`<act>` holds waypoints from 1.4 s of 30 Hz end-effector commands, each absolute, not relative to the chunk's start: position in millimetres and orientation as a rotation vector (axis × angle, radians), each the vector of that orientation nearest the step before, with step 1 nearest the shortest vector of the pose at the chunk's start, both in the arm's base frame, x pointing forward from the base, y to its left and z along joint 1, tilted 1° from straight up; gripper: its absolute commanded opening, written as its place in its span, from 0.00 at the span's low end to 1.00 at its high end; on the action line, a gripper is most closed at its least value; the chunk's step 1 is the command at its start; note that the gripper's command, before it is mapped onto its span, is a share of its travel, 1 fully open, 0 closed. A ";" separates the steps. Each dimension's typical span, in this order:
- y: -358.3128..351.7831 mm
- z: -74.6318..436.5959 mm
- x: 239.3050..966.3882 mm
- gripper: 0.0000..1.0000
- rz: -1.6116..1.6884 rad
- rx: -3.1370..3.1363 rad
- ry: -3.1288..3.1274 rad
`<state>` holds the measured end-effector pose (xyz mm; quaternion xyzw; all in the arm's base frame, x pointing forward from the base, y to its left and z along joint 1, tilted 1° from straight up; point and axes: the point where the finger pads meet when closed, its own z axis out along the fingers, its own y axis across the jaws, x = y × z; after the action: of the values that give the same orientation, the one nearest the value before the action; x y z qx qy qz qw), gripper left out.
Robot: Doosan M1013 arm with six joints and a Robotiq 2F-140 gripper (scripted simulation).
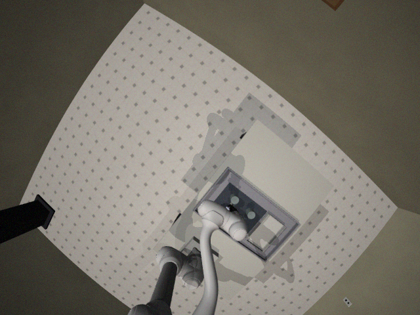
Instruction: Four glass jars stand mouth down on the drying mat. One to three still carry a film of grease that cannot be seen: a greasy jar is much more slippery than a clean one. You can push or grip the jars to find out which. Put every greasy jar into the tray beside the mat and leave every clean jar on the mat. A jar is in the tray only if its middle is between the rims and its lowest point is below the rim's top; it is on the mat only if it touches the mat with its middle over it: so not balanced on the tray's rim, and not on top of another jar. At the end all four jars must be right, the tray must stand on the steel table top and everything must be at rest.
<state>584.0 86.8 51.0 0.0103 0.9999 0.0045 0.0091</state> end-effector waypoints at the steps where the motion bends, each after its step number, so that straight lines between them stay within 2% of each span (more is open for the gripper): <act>1: 86.9 51.3 584.2 0.00 0.014 0.032 3.123; 42: 86.7 55.2 588.9 0.00 0.014 0.032 3.123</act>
<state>588.7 86.7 54.9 0.0103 0.9999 0.0045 0.0091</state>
